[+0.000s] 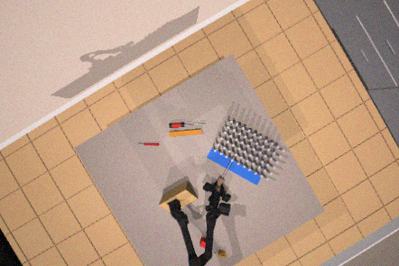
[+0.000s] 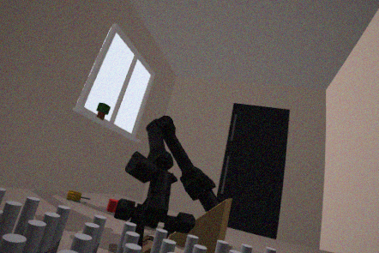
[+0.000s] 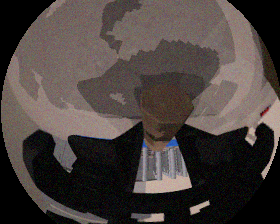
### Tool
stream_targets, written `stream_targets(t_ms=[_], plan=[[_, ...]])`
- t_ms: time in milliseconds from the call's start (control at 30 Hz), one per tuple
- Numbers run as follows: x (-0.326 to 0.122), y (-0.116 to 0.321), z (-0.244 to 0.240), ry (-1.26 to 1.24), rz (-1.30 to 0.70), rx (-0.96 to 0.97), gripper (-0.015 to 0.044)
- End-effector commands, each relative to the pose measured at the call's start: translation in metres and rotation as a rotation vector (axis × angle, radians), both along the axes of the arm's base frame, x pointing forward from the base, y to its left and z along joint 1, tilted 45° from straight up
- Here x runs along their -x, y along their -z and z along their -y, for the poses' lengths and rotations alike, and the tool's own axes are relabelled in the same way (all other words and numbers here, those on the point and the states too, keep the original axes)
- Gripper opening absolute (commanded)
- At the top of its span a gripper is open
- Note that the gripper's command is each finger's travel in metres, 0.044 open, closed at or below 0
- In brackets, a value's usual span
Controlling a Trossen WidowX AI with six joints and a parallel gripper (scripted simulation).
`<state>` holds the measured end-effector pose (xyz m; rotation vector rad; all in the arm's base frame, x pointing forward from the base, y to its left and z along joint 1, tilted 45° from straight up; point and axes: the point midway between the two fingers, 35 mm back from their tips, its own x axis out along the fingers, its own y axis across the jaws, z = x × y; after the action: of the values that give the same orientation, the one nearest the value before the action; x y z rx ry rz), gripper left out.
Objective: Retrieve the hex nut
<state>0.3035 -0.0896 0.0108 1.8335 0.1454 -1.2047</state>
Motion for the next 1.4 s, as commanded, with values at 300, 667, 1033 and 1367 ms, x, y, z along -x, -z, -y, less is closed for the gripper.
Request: stream_targets(t_ms=[300, 667, 1033, 1367], plan=[[0.007, -0.002, 0.002, -0.006, -0.003, 0.001, 0.0], [0.012, -0.004, 0.005, -0.006, -0.003, 0.001, 0.0], [0.017, -0.006, 0.007, -0.006, -0.003, 0.001, 0.0], [0.021, -0.008, 0.009, -0.006, -0.004, 0.002, 0.0]])
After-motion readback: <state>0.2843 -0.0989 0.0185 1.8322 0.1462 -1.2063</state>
